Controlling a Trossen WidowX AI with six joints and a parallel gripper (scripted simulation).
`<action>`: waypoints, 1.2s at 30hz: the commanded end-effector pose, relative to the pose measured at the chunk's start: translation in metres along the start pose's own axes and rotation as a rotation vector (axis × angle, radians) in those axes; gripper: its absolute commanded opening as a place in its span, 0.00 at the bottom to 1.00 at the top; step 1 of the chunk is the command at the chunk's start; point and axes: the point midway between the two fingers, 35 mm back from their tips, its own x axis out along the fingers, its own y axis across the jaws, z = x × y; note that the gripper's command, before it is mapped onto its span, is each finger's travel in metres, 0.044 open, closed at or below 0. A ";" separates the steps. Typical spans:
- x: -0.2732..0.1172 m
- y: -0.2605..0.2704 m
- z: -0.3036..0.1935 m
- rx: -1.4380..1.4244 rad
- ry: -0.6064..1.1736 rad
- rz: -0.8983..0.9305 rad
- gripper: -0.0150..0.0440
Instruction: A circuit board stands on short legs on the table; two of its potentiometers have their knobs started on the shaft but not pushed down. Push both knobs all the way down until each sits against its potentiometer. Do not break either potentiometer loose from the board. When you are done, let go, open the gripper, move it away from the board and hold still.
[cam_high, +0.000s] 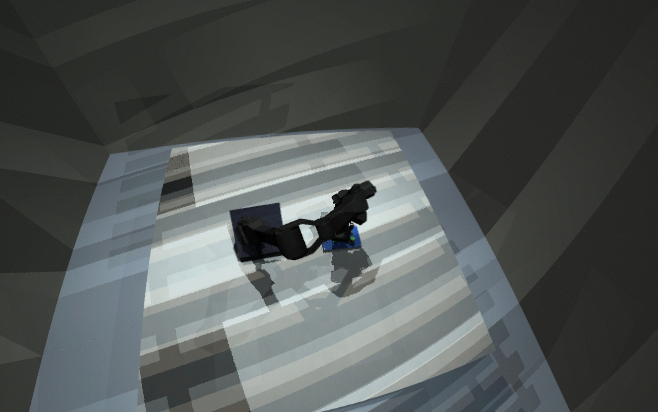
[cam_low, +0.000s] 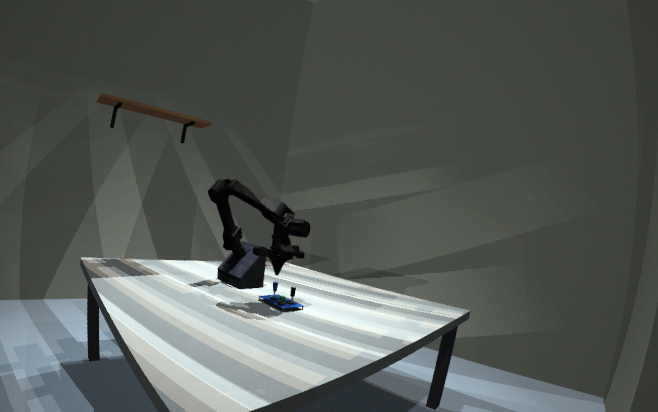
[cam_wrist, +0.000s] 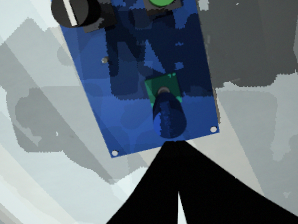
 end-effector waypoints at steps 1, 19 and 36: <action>0.004 0.000 -0.002 -0.011 0.003 -0.007 0.25; 0.024 -0.001 -0.002 -0.010 0.003 -0.008 0.25; 0.025 -0.001 -0.002 -0.010 0.003 -0.008 0.25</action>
